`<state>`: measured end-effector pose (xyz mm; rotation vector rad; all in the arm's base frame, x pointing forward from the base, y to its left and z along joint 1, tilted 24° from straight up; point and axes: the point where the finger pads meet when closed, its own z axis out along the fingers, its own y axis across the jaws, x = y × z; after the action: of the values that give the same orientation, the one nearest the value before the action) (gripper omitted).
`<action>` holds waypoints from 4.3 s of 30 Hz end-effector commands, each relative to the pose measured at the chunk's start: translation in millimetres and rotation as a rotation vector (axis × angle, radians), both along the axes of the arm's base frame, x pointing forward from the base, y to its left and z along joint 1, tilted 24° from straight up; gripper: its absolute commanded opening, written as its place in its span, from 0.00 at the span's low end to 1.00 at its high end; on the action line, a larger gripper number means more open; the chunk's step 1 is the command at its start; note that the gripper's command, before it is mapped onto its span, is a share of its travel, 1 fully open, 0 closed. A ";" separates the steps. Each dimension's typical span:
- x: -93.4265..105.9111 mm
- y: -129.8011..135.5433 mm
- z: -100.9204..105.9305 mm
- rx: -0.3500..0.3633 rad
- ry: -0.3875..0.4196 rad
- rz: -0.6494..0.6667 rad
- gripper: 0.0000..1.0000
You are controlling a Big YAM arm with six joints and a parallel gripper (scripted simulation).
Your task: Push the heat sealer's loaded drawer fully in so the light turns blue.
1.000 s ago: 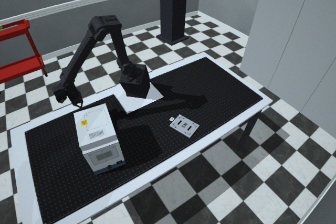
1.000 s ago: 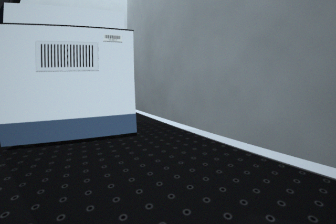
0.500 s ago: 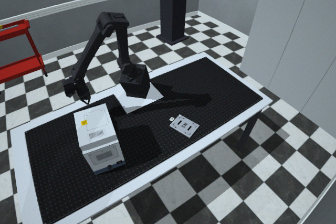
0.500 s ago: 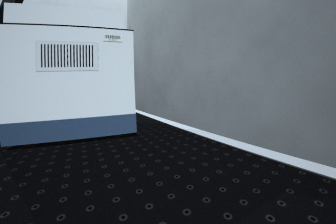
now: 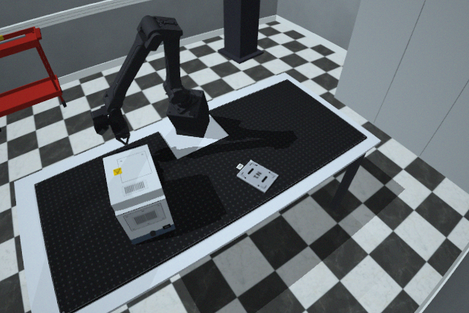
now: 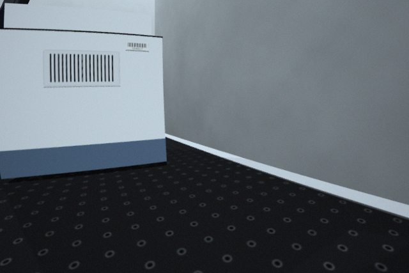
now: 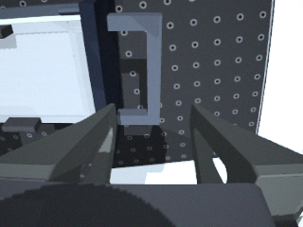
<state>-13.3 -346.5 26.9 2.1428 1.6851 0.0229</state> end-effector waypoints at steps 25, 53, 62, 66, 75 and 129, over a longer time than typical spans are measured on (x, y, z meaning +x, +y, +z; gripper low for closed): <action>14.8 -10.8 -43.1 0.011 -0.004 0.001 0.45; 17.3 -14.6 -60.2 0.017 -0.006 -0.007 0.45; 17.3 -14.6 -60.2 0.017 -0.006 -0.007 0.45; 17.3 -14.6 -60.2 0.017 -0.006 -0.007 0.45; 17.3 -14.6 -60.2 0.017 -0.006 -0.007 0.45; 17.2 -14.5 -60.3 0.017 -0.004 -0.004 0.00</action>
<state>2.2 -365.4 -26.3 2.1396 1.6857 0.0228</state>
